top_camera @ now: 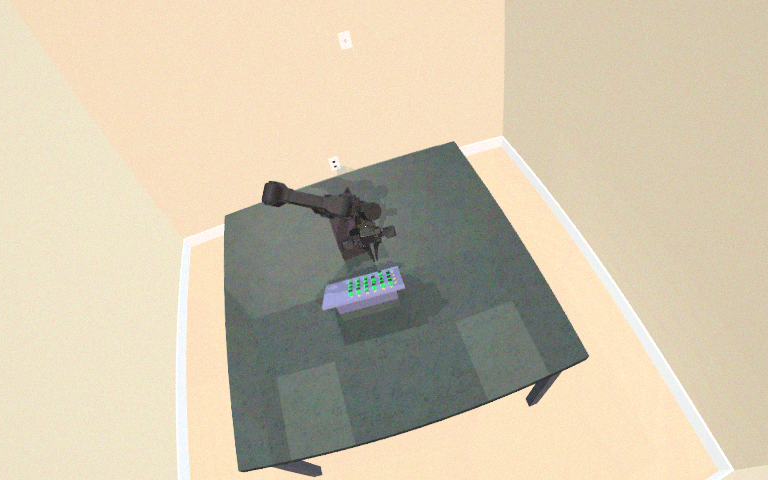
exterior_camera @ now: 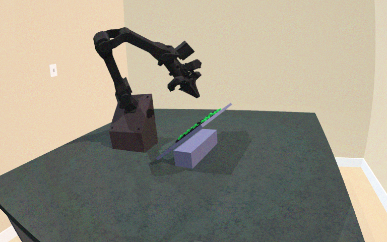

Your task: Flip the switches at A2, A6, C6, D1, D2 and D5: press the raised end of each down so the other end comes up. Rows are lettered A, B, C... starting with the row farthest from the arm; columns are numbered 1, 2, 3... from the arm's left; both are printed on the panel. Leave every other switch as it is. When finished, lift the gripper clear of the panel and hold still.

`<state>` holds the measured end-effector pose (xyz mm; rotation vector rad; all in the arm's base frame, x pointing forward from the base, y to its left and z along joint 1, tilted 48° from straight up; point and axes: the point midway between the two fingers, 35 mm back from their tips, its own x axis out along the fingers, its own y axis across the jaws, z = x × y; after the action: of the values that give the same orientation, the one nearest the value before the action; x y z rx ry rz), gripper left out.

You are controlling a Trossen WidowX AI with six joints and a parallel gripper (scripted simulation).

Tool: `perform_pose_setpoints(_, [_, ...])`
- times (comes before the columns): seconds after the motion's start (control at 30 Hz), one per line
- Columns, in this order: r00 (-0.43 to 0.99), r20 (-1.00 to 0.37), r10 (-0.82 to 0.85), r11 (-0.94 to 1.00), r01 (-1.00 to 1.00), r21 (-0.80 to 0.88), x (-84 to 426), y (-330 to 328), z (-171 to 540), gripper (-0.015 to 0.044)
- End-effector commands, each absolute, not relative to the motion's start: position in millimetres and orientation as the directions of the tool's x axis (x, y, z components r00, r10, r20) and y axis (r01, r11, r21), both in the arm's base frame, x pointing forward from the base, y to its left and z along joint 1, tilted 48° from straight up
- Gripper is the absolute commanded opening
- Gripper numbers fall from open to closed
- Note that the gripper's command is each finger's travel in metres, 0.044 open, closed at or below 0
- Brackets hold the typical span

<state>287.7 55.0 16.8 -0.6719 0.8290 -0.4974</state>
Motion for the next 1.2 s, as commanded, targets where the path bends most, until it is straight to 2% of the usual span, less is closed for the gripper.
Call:
perform_pose_setpoints(0.0, [0.584,-0.486,-0.650,0.672,0.142,-0.727,301,45,11,0.0000])
perform_pose_setpoints(0.27, [0.604,-0.473,-0.642,0.671,0.143,-0.728,320,23,-6,0.0000])
perform_pose_setpoints(1.17, [0.606,-0.470,-0.642,0.669,0.144,-0.729,335,6,-18,0.0000])
